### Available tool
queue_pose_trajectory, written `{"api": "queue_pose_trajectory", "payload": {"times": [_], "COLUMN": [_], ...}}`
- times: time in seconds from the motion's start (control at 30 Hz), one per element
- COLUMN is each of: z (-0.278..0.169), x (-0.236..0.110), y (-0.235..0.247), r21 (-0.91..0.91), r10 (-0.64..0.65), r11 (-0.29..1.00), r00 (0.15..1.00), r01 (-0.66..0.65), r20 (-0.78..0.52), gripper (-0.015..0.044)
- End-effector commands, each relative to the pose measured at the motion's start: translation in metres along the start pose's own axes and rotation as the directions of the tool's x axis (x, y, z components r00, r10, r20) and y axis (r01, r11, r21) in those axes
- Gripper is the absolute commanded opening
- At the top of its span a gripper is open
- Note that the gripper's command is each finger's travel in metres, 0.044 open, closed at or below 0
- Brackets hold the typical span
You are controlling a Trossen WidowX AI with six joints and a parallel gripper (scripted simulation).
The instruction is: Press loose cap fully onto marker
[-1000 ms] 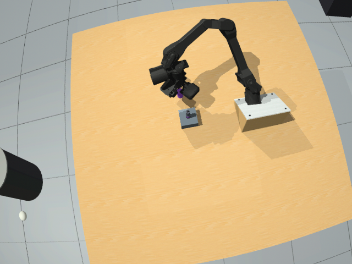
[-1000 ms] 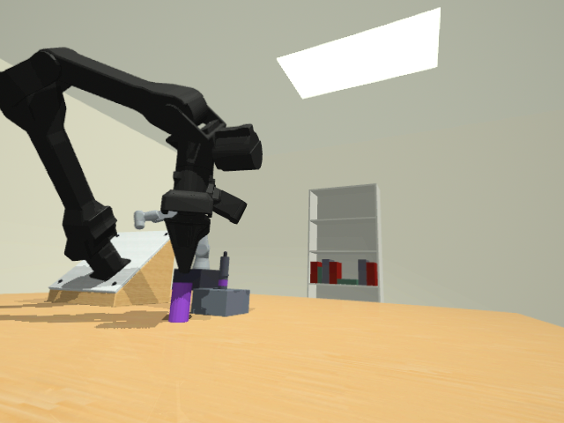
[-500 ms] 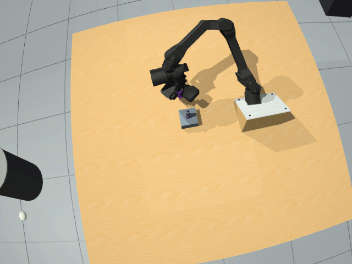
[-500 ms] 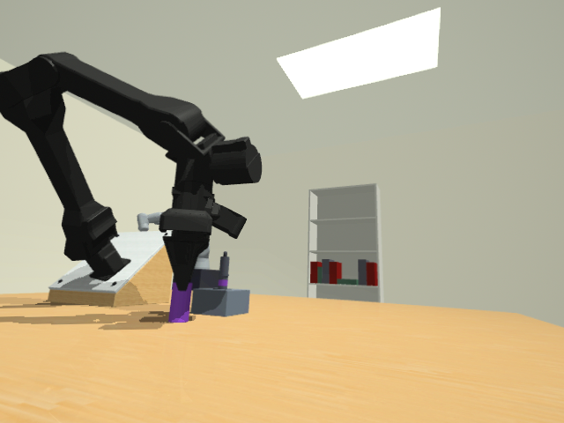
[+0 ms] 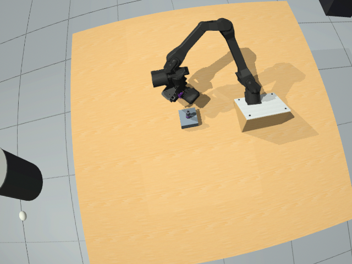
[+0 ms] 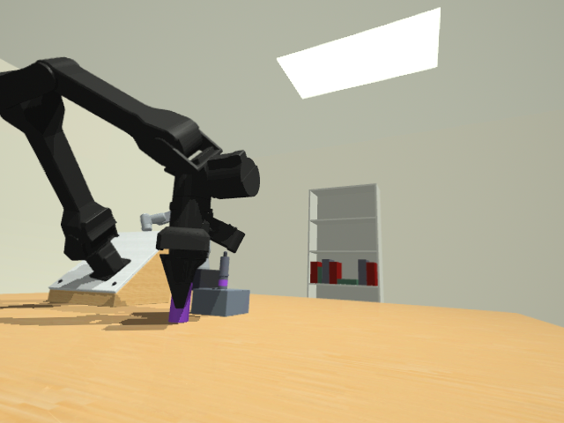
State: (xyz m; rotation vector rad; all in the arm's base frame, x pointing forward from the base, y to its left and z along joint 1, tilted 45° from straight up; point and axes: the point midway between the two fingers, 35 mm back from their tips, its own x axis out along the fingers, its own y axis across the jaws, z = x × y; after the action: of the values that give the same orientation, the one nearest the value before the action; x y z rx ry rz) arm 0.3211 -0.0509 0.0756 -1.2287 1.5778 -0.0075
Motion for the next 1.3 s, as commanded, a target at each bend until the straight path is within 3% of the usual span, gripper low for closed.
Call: {"api": "queue_pose_trajectory", "payload": {"times": [0.0,0.13,0.4,0.47,1.27], "z": [-0.001,-0.001,-0.001,-0.001,0.0], "x": [0.004,0.004,0.004,0.002,-0.057], "y": [0.0,0.0,0.001,0.001,0.002], "r21": [-0.005,-0.005,-0.005,-0.005,-0.005], "r10": [-0.002,-0.002,-0.002,-0.001,0.001], "r11": [1.0,1.0,1.0,1.0,1.0], "r00": [1.0,1.0,1.0,1.0,1.0], "r01": [0.002,0.002,0.002,0.001,-0.001], "r20": [-0.006,-0.006,-0.006,-0.006,-0.004], "gripper": [0.0212,0.0107,0.0054,0.0001,0.0]}}
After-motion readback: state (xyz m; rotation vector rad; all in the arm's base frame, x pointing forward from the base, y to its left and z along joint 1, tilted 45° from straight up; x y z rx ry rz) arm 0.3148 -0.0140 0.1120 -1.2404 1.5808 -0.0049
